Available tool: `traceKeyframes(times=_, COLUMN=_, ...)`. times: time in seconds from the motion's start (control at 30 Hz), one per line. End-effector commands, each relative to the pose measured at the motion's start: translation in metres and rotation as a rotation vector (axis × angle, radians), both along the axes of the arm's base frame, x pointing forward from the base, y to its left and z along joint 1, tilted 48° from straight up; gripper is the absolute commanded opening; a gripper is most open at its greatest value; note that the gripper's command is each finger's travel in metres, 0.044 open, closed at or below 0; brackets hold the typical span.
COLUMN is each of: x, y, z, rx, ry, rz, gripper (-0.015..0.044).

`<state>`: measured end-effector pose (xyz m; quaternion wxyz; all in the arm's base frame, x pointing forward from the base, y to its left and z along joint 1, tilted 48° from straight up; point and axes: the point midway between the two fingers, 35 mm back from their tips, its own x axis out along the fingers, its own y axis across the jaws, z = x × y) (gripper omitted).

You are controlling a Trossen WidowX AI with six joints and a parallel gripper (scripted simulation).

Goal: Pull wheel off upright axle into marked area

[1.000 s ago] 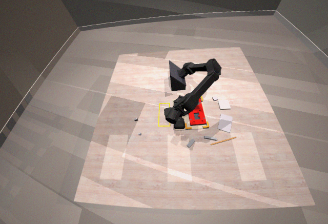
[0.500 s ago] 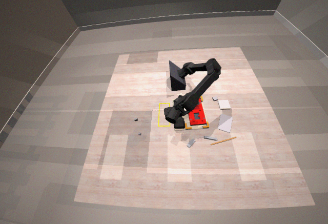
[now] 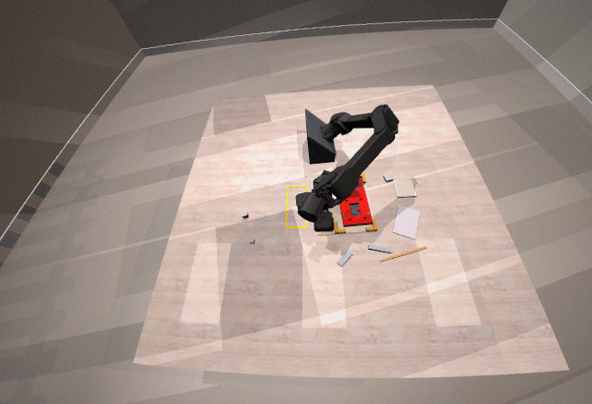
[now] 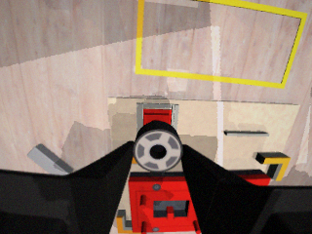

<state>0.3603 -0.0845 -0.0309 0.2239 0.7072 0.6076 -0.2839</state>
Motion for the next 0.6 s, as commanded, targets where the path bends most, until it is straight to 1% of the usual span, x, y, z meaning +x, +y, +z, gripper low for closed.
traceKeyframes(times=0.0, x=0.0001, y=-0.0027, z=0.0018, rx=-0.007, ry=-0.005, rz=0.003, gripper=0.0)
traceKeyframes(times=0.57, x=-0.0007, y=-0.0069, z=0.0055, rx=-0.007, ry=-0.004, rz=0.002, gripper=0.0)
